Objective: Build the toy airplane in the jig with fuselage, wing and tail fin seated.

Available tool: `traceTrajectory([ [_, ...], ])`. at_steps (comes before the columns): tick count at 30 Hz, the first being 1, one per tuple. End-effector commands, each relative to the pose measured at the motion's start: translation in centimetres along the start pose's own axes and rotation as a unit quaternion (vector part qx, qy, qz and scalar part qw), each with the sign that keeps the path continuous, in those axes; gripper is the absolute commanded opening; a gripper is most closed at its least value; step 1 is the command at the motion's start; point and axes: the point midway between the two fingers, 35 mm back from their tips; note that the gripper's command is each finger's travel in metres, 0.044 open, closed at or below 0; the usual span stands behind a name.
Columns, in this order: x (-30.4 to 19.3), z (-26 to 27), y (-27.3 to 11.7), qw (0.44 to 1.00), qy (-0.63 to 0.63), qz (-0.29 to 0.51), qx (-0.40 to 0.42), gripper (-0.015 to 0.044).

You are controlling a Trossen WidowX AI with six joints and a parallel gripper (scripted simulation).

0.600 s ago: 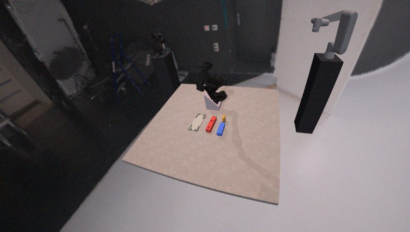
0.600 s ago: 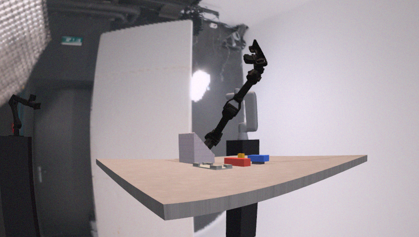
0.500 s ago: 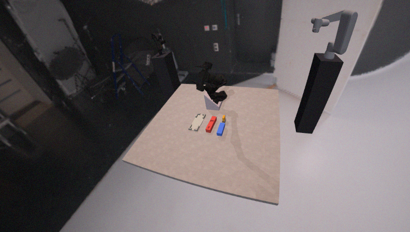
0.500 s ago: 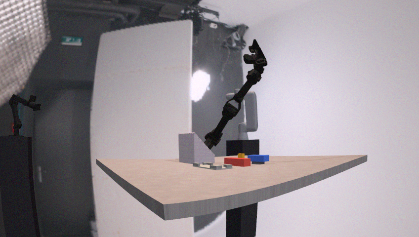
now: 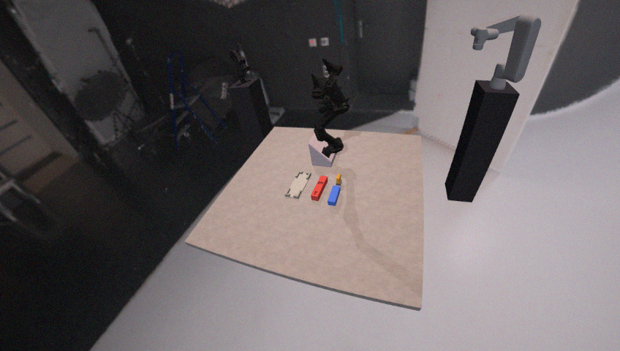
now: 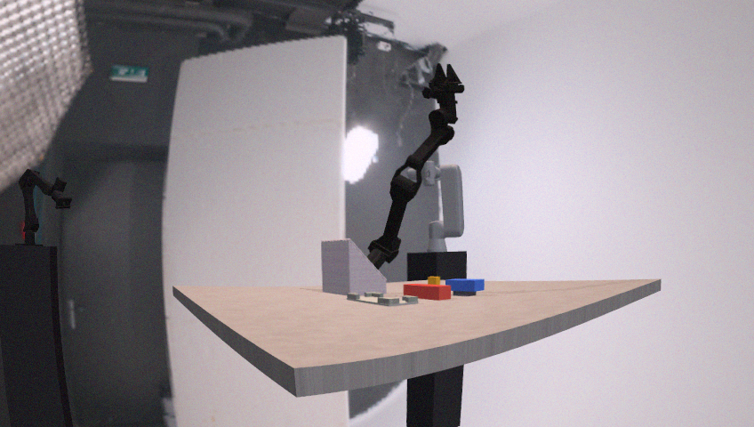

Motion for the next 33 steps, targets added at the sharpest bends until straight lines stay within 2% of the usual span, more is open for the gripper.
traceTrajectory([
  [1, -1.4, 6.8, -0.7, 0.996, 0.016, 0.035, 0.079, 0.044],
  [7, -4.1, 15.1, -3.3, 0.98, -0.002, 0.095, 0.174, 0.044],
  [13, -6.9, 22.7, -7.5, 0.95, -0.015, 0.147, 0.274, 0.044],
  [21, -11.7, 28.2, -14.8, 0.901, -0.021, 0.247, 0.356, 0.044],
  [28, -15.8, 33.3, -24.0, 0.822, -0.053, 0.323, 0.466, 0.044],
  [33, -19.2, 34.4, -31.8, 0.748, -0.086, 0.388, 0.532, 0.044],
])
Point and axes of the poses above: the point midway between the two fingers, 35 mm back from their tips, its own y axis out along the fingers, its own z axis across the jaws, x = y × z, and after that the axes turned 3 degrees about y, right-handed
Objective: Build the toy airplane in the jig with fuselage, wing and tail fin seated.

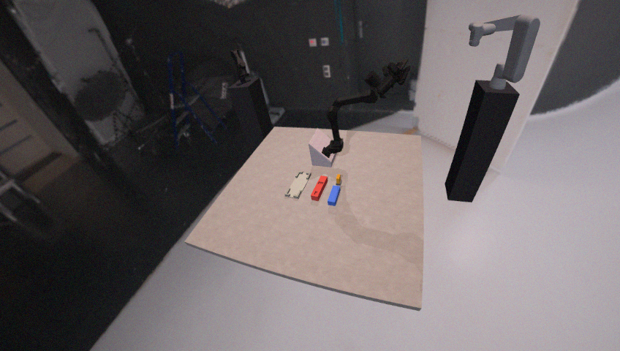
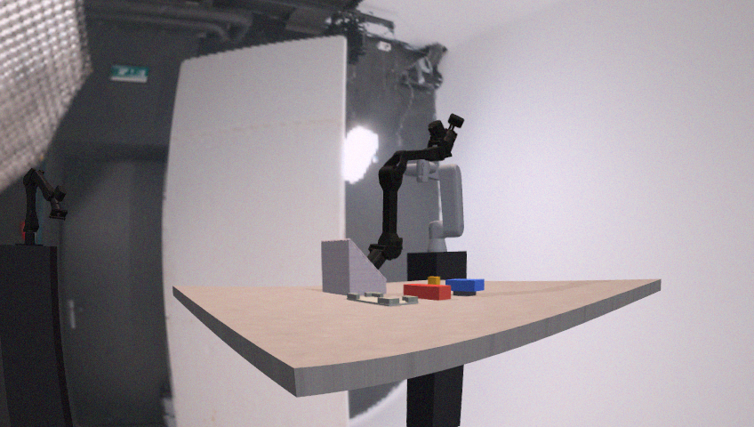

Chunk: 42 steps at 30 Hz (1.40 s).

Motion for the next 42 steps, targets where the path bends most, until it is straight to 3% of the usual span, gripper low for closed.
traceTrajectory([
  [1, -5.4, 5.3, 0.2, 0.994, -0.011, 0.078, 0.069, 0.044],
  [10, -18.7, 12.8, -4.2, 0.945, -0.035, 0.269, 0.184, 0.044],
  [20, -30.7, 13.2, -13.8, 0.85, -0.046, 0.477, 0.219, 0.044],
  [23, -31.5, 11.7, -15.5, 0.834, -0.044, 0.514, 0.197, 0.044],
  [31, -37.4, 8.8, -25.8, 0.732, -0.033, 0.655, 0.187, 0.044],
  [42, -39.0, 2.5, -39.4, 0.592, -0.022, 0.793, 0.143, 0.044],
])
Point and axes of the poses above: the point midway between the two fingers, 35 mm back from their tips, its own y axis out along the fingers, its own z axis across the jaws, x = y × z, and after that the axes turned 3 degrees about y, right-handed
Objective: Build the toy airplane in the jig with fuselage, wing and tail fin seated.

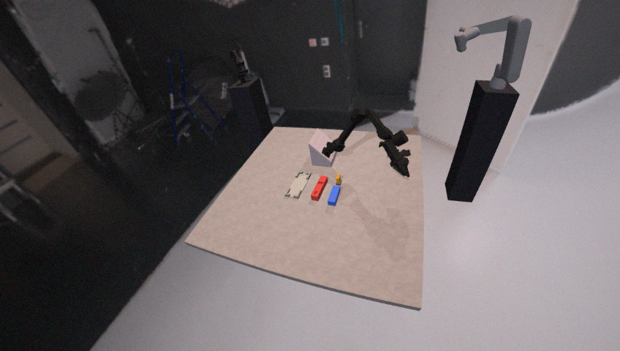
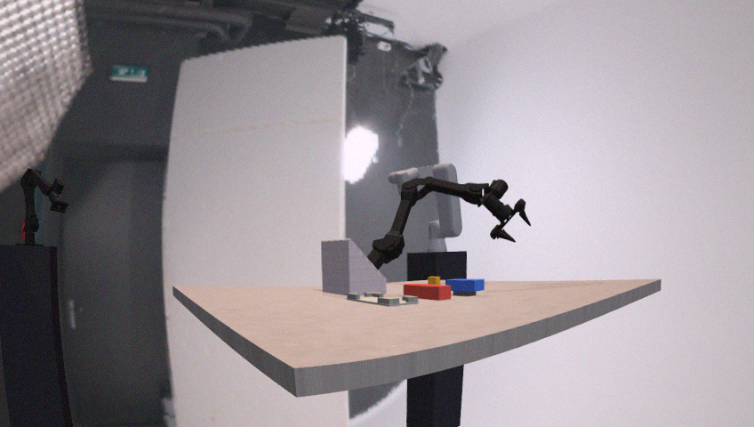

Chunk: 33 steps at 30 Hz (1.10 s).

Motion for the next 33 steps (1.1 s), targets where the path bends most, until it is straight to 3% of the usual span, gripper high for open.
traceTrajectory([
  [1, -6.4, -0.8, 0.5, 0.997, 0.025, 0.077, 0.007, 0.044],
  [9, -19.5, -1.7, -1.5, 0.957, 0.17, 0.235, 0.017, 0.044],
  [17, -31.3, -0.4, -7.8, 0.857, 0.364, 0.365, 0.013, 0.044],
  [25, -39.5, 4.2, -17.0, 0.672, 0.602, 0.431, -0.003, 0.044],
  [31, -41.6, 8.4, -22.9, 0.499, 0.762, 0.411, -0.013, 0.044],
  [33, -41.7, 8.9, -23.5, 0.48, 0.778, 0.406, -0.013, 0.044],
])
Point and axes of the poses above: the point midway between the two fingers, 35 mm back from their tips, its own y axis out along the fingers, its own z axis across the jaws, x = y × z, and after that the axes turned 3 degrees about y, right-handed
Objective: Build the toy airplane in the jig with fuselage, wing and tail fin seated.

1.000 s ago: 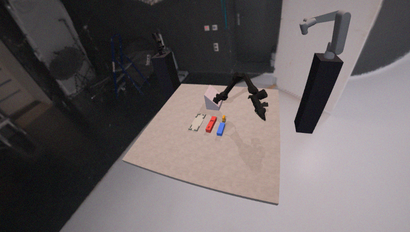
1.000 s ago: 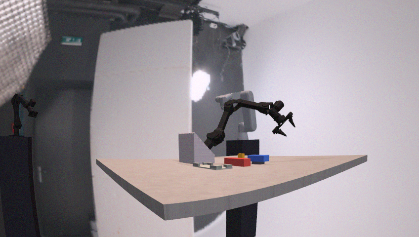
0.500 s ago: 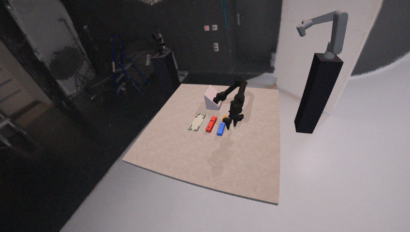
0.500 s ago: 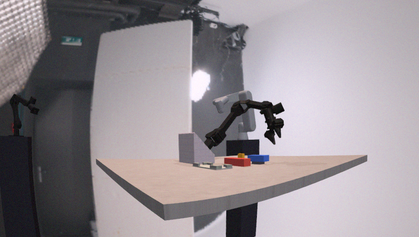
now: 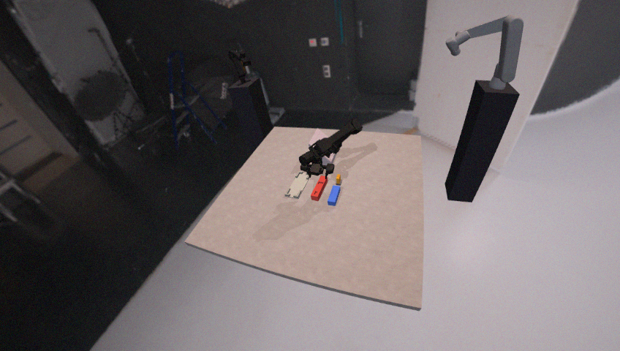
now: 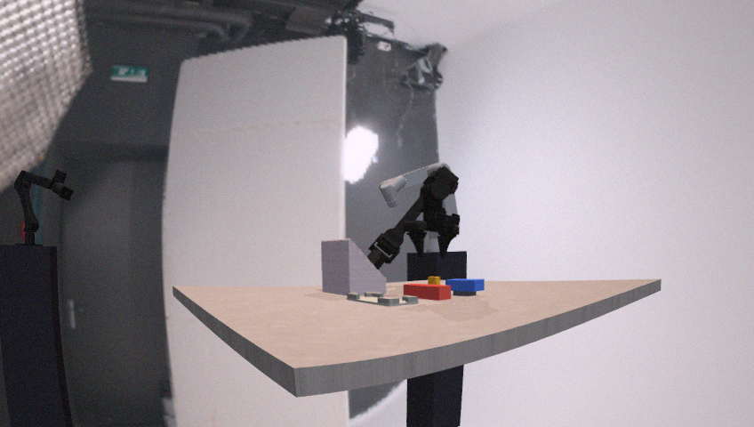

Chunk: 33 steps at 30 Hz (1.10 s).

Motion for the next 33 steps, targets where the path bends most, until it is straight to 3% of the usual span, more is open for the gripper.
traceTrajectory([
  [1, -1.7, -1.0, -0.1, 0.997, 0.072, 0.017, 0.033, 0.044],
  [9, -1.7, -1.0, 0.1, 0.997, 0.072, 0.017, 0.033, 0.044],
  [14, -1.9, -0.7, 5.0, 0.997, 0.072, 0.017, 0.034, 0.044],
  [33, -1.9, -0.5, 7.9, 0.997, 0.072, 0.017, 0.034, 0.044],
])
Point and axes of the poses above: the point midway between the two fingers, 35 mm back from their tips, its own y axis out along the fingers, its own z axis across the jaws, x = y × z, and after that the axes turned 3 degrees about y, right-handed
